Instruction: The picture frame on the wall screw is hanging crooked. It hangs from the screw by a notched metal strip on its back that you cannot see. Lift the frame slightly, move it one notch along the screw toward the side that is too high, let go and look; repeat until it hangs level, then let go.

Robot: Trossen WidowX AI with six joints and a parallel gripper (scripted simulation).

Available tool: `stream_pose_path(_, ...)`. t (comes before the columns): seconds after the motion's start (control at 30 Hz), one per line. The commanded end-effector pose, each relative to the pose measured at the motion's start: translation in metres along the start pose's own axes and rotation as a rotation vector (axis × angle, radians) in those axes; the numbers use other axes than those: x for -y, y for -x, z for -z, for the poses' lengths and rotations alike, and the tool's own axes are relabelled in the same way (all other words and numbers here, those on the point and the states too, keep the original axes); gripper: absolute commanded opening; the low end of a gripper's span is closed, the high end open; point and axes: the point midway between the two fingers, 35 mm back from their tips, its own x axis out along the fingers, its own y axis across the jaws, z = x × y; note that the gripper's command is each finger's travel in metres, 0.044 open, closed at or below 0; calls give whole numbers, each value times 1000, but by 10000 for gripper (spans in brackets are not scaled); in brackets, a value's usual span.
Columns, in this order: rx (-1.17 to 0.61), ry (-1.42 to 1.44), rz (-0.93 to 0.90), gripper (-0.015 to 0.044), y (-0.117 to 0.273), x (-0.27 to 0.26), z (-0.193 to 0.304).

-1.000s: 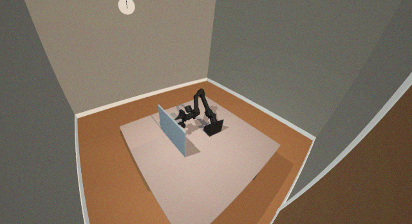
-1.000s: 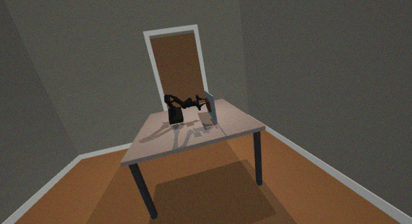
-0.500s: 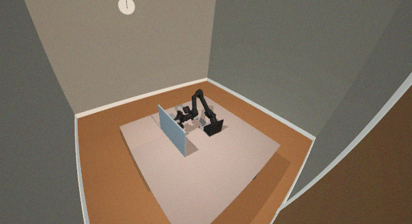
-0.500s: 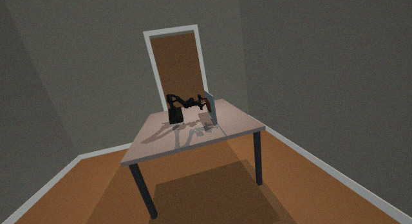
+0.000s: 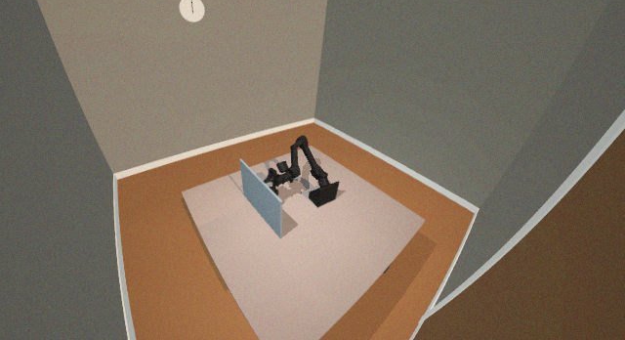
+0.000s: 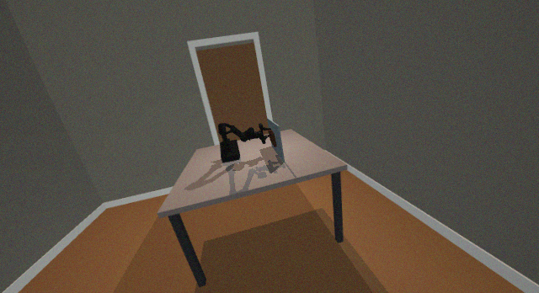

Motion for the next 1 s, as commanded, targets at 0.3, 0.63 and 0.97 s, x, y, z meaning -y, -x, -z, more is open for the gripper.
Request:
stream_pose_path(0.3,4,3,3,260,0,0,0)
stream_pose_path(0.63,4,3,3,260,0,1,-1)
stream_pose_path(0.97,4,3,3,89,0,1,-1)
